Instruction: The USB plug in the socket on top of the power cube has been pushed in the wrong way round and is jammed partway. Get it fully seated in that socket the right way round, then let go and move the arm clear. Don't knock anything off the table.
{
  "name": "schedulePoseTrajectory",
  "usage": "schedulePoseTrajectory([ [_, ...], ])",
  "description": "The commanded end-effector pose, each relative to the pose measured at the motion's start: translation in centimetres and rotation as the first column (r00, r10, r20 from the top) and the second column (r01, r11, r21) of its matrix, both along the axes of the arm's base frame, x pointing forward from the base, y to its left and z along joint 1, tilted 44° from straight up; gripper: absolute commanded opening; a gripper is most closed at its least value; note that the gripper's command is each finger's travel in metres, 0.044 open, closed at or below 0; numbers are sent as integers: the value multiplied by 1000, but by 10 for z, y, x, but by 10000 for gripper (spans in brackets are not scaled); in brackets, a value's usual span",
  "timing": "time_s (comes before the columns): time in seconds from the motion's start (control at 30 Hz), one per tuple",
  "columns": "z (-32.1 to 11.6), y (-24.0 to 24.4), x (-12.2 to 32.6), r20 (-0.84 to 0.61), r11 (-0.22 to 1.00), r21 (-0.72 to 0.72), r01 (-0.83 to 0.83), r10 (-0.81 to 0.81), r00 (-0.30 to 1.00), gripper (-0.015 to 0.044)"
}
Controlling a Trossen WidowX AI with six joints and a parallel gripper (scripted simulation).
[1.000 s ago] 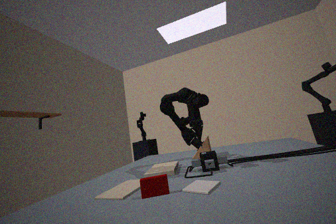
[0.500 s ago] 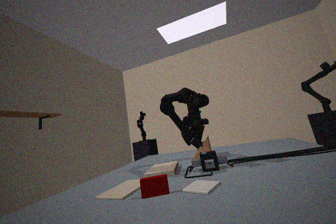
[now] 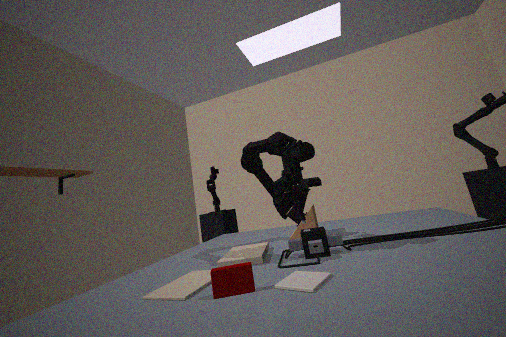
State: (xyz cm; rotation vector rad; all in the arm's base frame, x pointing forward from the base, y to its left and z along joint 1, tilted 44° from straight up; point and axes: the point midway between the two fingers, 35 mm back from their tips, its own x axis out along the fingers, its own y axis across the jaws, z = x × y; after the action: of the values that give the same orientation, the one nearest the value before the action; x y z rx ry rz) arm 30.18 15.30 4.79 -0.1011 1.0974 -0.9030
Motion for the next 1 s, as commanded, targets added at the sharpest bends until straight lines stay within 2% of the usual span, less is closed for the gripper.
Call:
schedulePoseTrajectory([
  [0.0,0,0,0,-70,997,-12,-75,74,995,0],
  [0.47,0,0,0,-316,941,-14,-338,317,894,0],
  [0.97,0,0,0,-549,809,57,-585,515,659,0],
])
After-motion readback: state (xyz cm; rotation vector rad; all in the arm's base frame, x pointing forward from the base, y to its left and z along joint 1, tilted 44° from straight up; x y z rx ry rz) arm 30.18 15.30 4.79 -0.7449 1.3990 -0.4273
